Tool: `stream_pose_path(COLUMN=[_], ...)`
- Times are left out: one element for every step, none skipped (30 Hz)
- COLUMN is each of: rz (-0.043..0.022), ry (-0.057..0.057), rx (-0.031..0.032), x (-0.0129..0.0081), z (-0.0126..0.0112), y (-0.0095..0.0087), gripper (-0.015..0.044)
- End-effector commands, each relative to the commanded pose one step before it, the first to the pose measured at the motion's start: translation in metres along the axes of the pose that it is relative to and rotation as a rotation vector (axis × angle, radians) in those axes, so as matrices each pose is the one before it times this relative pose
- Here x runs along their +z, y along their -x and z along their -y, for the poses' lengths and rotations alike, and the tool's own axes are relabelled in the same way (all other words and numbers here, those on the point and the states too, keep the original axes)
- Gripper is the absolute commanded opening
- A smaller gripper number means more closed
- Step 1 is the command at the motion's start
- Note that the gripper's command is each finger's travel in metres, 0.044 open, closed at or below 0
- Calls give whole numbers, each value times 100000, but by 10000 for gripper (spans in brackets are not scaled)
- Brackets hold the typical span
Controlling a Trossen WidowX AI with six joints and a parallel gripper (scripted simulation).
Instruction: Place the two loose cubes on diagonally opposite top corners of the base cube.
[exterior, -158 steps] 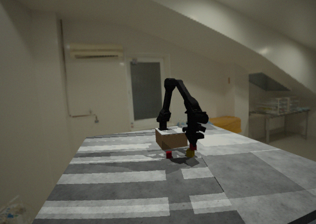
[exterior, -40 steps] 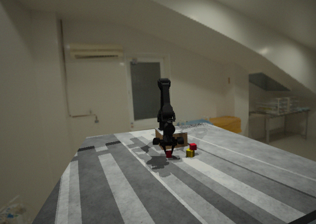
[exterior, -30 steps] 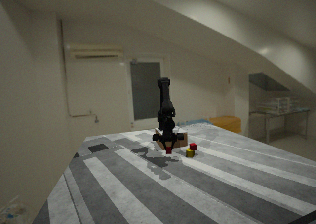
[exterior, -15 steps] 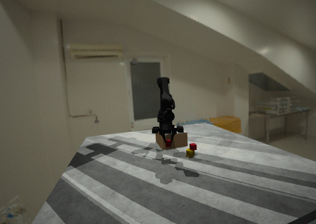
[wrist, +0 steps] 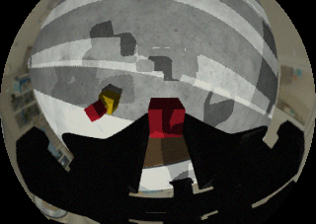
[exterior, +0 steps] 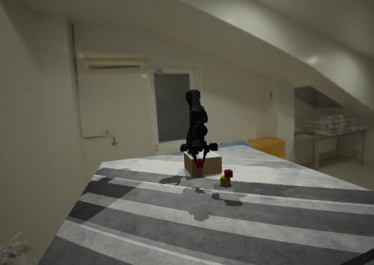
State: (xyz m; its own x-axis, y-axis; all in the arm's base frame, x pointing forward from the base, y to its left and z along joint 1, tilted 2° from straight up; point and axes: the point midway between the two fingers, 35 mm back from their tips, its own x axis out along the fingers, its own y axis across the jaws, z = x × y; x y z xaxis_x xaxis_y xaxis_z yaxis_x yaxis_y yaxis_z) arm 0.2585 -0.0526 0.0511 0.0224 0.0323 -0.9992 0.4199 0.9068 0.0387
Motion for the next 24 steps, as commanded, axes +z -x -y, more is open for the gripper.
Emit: stream_pose_path(rz=[645,-14,-14,-14,-14,-14,-14,-14,-14,-14,-14,-14,-14,-14,-14,-14,-13,-13,-13,-11,-10,-11,-11,-12], ry=[-8403,-2555,-2555,-2555,-2555,-2555,-2555,-2555,-2555,-2555,-2555,-2555,-2555,-2555,-2555,-2555,-2555,-2555,-2555,-2584,-2611,-2613,-2613,-2614], rx=[189,0,0,0,0,-1,-1,-1,-2,-2,-2,-3,-3,-3,-3,-4,-4,-4,-5,4,13,14,13,13], x=[241,-15,-23,-31,-40,-48,-57,-65,-74,-82,-90,-98,-107,-115,-123,-130,-138,-146,-153,-154,-156,-162,-169,-175], z=[-906,-241,-241,-241,-240,-239,-238,-236,-234,-232,-230,-227,-224,-220,-217,-213,-209,-204,-199,-193,-186,-181,-175,-169], y=[301,-10,-10,-10,-10,-10,-11,-11,-11,-11,-11,-11,-12,-12,-12,-12,-12,-12,-13,-12,-11,-11,-12,-12], gripper=[105,105,105,105,105,105,105,105,105,105,105,105,105,105,105,105,105,105,105,105,105,105,105,105])
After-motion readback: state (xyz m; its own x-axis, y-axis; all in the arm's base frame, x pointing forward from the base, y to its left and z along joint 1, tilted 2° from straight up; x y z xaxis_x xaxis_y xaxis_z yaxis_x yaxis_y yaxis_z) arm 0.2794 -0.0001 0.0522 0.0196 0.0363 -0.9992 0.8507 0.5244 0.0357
